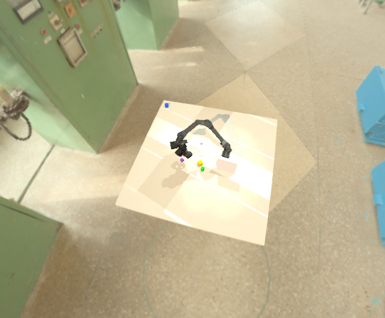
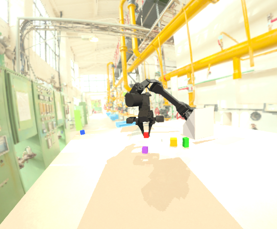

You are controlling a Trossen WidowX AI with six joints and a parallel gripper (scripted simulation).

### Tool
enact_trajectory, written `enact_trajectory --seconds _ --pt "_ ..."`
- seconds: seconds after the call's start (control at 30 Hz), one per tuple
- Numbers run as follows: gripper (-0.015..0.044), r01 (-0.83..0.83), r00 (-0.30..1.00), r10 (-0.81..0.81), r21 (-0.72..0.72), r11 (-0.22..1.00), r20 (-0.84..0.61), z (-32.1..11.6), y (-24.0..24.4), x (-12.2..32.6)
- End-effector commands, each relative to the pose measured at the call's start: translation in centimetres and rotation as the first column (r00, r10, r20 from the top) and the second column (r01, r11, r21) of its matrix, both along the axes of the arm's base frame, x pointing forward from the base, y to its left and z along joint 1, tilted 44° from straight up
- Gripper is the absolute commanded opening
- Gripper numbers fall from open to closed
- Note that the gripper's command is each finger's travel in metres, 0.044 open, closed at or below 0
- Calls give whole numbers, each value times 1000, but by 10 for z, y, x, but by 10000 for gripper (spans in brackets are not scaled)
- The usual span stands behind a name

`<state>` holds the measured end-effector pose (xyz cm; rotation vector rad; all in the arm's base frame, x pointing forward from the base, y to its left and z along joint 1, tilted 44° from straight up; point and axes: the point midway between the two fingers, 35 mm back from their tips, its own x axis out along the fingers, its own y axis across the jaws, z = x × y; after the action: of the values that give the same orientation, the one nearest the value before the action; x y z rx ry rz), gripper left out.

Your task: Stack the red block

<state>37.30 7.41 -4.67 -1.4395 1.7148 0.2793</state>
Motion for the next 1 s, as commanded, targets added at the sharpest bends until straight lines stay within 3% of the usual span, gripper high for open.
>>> enact_trajectory --seconds 0.0,0.5,0.97 --pt "0 6 1000 -6 9 1000 11 17 15 0" --pt "0 5 1000 -6 12 1000 10 33 36 -4" --pt "0 0 1000 0 33 999 4 12 70 -74"
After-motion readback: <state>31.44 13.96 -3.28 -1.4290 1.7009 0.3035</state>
